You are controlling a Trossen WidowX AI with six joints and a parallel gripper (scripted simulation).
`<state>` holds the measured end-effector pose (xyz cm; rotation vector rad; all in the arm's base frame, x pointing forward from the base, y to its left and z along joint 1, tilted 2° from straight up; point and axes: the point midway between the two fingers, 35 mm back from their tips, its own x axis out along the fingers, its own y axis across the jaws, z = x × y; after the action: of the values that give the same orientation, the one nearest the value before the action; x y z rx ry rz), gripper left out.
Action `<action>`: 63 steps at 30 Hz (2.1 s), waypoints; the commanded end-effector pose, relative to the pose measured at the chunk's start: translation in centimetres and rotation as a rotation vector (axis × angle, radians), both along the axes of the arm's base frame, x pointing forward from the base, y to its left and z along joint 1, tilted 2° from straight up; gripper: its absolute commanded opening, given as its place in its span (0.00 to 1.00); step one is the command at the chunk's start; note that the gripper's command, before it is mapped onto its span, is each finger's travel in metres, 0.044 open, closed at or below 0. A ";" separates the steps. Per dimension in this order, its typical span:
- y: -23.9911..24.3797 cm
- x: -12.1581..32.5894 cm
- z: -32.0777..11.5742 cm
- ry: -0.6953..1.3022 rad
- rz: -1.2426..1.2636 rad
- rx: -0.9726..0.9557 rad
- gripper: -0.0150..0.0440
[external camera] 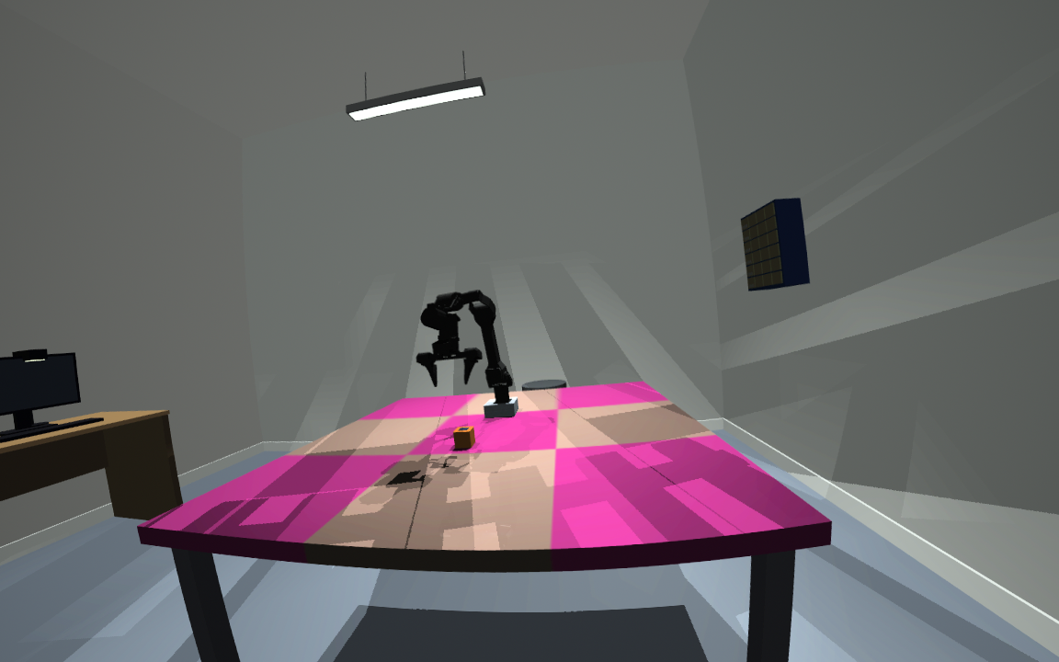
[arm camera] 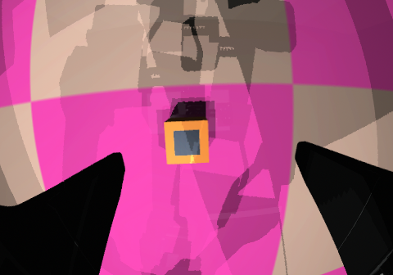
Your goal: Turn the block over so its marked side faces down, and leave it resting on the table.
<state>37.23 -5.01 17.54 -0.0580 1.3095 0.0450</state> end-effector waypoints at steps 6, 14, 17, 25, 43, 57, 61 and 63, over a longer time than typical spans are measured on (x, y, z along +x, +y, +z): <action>1.1 -1.0 -7.1 0.249 -0.011 -0.033 1.00; 1.2 -1.3 -10.6 0.249 -0.011 -0.033 1.00; 1.2 -1.3 -10.6 0.249 -0.011 -0.033 1.00; 1.2 -1.5 -12.1 0.249 -0.011 -0.033 1.00; 1.1 -1.4 -14.8 0.249 -0.011 -0.033 1.00; 1.1 -1.4 -15.8 0.249 -0.011 -0.033 0.73; 1.1 -1.4 -15.8 0.249 -0.011 -0.033 0.62; 1.1 -1.4 -15.8 0.249 -0.011 -0.033 0.60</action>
<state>35.82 -3.82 1.83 -0.0720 1.5576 0.0241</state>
